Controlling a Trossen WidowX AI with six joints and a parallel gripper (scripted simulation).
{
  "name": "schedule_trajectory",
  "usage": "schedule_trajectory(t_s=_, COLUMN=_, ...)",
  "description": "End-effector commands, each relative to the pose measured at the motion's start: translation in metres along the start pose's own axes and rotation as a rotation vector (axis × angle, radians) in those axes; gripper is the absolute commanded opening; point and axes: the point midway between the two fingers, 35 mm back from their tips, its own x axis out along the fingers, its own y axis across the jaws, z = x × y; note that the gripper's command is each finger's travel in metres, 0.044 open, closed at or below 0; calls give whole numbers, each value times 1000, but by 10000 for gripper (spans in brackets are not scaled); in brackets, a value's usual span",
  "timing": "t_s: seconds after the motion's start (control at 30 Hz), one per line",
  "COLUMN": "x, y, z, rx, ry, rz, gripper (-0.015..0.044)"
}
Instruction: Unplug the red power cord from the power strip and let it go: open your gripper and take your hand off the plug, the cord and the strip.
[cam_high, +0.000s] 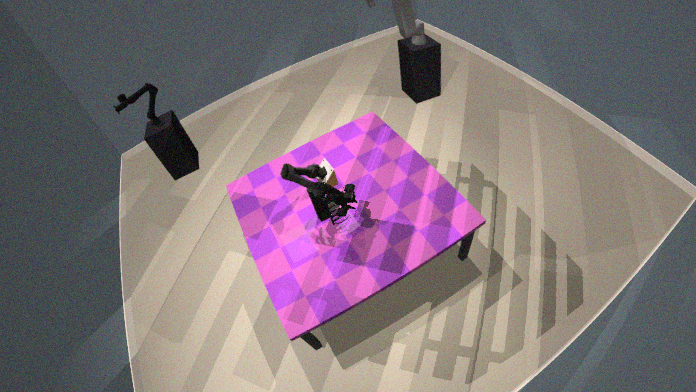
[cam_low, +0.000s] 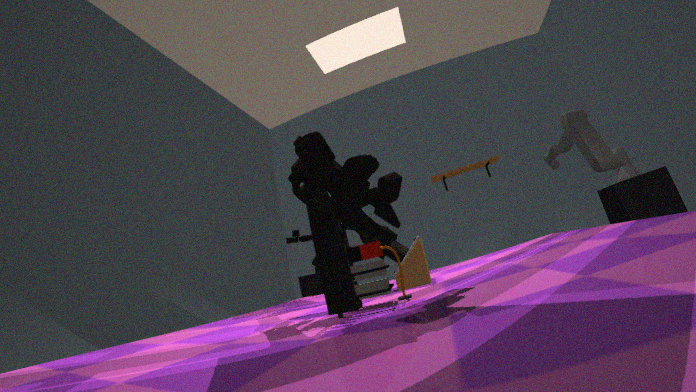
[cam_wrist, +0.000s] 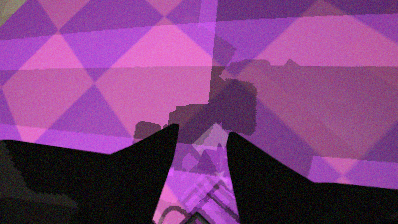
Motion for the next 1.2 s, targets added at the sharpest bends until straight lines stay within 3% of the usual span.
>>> schedule_trajectory(t_s=0.0, x=-12, y=55, z=-49, rx=-403, ry=275, rz=12, gripper=160)
schedule_trajectory(t_s=0.27, x=-51, y=91, z=-114, rx=-1026, ry=664, rz=18, gripper=160)
schedule_trajectory(t_s=1.17, x=-59, y=77, z=-118, rx=-1026, ry=664, rz=18, gripper=160)
